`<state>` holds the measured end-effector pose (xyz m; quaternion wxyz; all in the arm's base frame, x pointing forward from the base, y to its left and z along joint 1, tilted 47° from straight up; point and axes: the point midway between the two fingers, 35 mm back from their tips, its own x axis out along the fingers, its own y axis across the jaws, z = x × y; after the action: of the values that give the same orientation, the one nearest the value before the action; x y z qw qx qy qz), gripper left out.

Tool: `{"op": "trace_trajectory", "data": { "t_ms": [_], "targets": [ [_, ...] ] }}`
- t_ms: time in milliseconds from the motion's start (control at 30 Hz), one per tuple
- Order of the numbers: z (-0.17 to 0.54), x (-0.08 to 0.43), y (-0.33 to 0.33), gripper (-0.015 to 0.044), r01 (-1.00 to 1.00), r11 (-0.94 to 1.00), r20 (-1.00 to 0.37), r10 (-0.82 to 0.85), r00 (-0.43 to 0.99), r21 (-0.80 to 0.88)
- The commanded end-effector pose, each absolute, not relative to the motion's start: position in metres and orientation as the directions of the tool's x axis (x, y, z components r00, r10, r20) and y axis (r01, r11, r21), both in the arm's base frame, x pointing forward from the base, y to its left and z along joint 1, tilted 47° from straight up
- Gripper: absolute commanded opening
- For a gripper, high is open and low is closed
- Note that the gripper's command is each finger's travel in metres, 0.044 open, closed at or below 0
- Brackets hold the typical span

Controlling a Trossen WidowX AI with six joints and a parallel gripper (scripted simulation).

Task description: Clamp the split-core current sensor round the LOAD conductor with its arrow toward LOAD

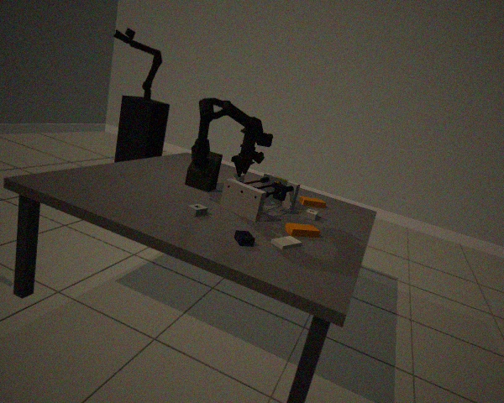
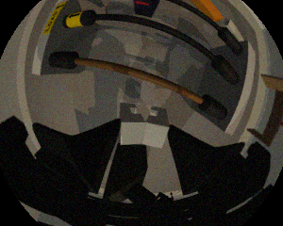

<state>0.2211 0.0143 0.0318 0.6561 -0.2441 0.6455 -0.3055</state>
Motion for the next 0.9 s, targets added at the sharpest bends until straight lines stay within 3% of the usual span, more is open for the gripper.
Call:
{"op": "trace_trajectory", "data": {
  "t_ms": [0,467,867],
  "targets": [
    [0.047,0.222,0.032,0.0,0.09,0.698,-0.702,-0.712,-0.017,-0.711],
    [0.088,0.216,0.068,0.0,0.075,0.691,-0.693,-0.72,-0.019,-0.719],
    [0.092,0.244,0.067,0.0,-0.235,0.681,-0.698,-0.716,-0.017,-0.693]
  ]
}}
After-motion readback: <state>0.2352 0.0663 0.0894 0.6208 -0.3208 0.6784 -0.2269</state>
